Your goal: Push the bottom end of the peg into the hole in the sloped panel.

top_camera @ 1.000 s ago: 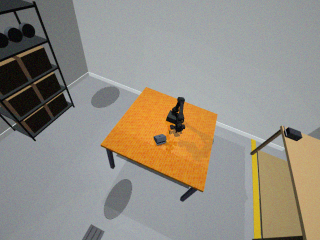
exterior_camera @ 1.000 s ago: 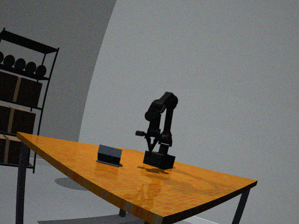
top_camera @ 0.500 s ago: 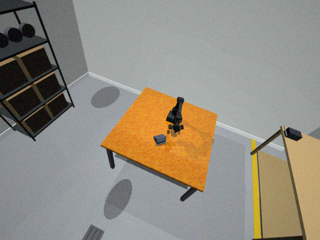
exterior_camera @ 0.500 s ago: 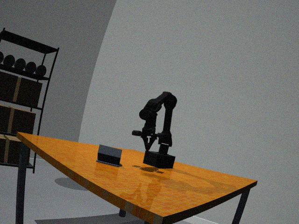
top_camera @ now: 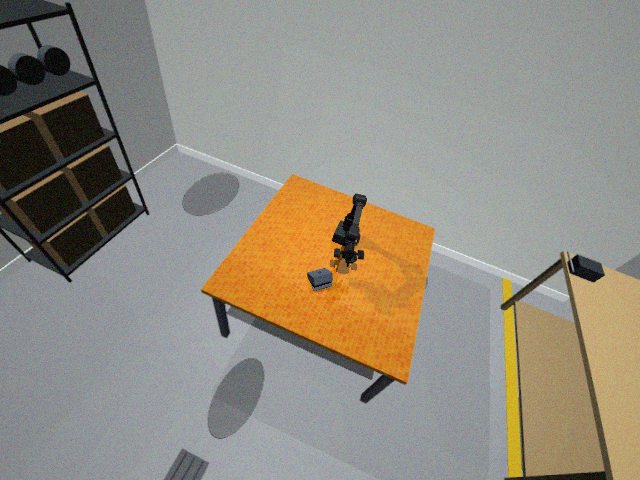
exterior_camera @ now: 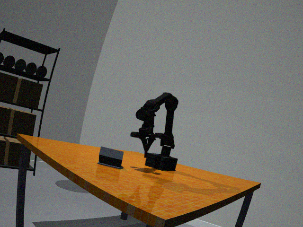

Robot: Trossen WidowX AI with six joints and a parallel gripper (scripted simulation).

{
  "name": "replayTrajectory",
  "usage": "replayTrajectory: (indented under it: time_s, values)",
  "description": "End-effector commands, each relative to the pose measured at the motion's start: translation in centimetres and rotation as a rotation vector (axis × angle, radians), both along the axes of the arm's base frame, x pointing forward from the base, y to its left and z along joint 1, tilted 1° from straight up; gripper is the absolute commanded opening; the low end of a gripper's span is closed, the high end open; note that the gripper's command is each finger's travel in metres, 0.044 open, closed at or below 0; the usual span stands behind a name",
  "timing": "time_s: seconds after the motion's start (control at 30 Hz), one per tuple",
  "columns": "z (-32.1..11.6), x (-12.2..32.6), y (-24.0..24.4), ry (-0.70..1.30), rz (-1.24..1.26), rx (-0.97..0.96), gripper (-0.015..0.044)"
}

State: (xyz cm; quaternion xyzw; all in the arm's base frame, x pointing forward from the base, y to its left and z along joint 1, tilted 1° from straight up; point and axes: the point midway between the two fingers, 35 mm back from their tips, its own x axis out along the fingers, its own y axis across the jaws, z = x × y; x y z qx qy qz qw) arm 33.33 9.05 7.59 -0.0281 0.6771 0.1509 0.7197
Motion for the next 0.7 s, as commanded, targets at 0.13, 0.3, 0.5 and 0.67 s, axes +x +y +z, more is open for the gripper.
replayTrajectory:
  time_s: [0.13,0.3,0.5,0.67]
  values:
    - [0.1,0.6,-0.9,0.000,-0.060,0.029,0.0000]
    - [0.2,0.9,-1.5,0.000,-0.096,0.046,0.0000]
    - [0.3,1.3,-2.2,-0.001,-0.140,0.066,0.0000]
    - [0.3,1.6,-2.8,-0.001,-0.177,0.083,0.0000]
